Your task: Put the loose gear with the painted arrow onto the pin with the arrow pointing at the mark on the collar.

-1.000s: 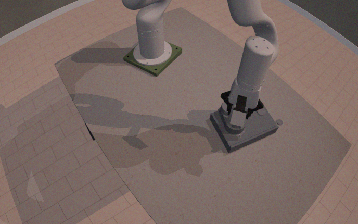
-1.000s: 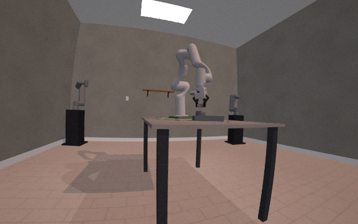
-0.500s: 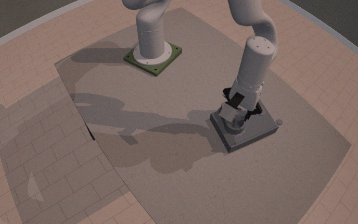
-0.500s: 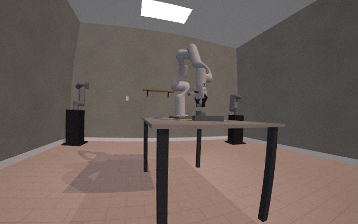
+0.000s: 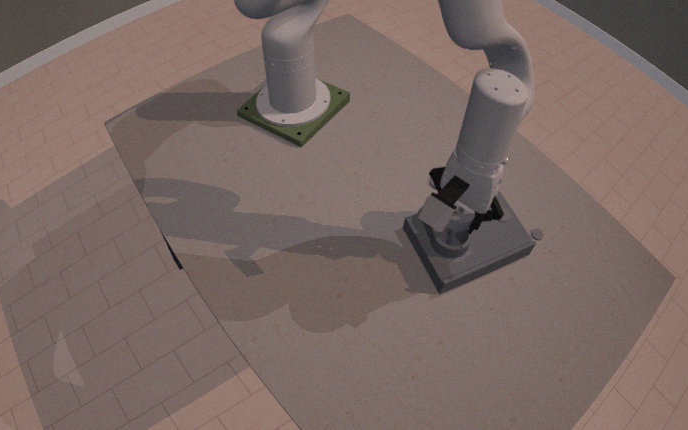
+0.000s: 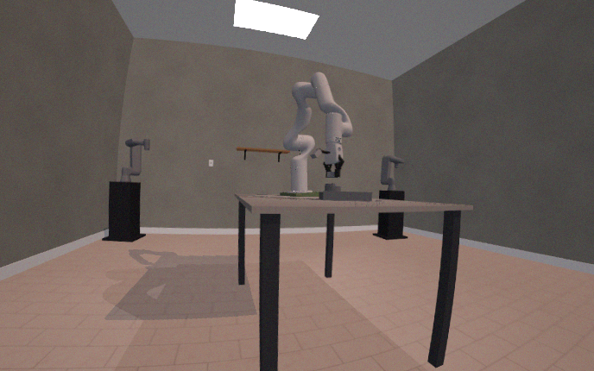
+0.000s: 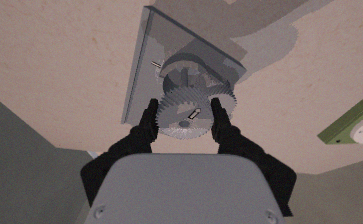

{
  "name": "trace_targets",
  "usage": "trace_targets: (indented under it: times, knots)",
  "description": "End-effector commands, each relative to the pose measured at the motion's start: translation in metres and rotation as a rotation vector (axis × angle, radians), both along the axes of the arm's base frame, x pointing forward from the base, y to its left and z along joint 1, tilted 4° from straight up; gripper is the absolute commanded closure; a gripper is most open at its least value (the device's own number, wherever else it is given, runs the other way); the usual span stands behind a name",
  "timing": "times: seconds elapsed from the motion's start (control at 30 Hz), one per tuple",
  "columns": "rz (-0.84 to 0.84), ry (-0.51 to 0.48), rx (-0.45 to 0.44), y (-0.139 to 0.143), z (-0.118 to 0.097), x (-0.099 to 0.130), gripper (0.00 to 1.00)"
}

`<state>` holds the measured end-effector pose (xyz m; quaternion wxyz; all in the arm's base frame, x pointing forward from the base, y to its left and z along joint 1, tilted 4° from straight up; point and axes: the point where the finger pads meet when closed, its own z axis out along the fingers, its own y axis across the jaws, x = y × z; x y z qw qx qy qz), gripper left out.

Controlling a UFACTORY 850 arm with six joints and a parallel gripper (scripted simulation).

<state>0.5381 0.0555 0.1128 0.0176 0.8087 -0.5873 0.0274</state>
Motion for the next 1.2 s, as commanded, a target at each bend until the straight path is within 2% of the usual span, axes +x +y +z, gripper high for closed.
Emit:
trace_targets:
  times: [0.0, 0.43, 0.77, 1.17]
  knots:
    - [0.000, -0.002, 0.000, 0.000, 0.001, 0.001, 1.00]
    - [0.000, -0.002, 0.000, 0.000, -0.006, 0.001, 1.00]
    - [0.000, -0.002, 0.000, 0.000, -0.021, 0.002, 1.00]
    - [0.000, -0.002, 0.000, 0.000, -0.022, 0.002, 1.00]
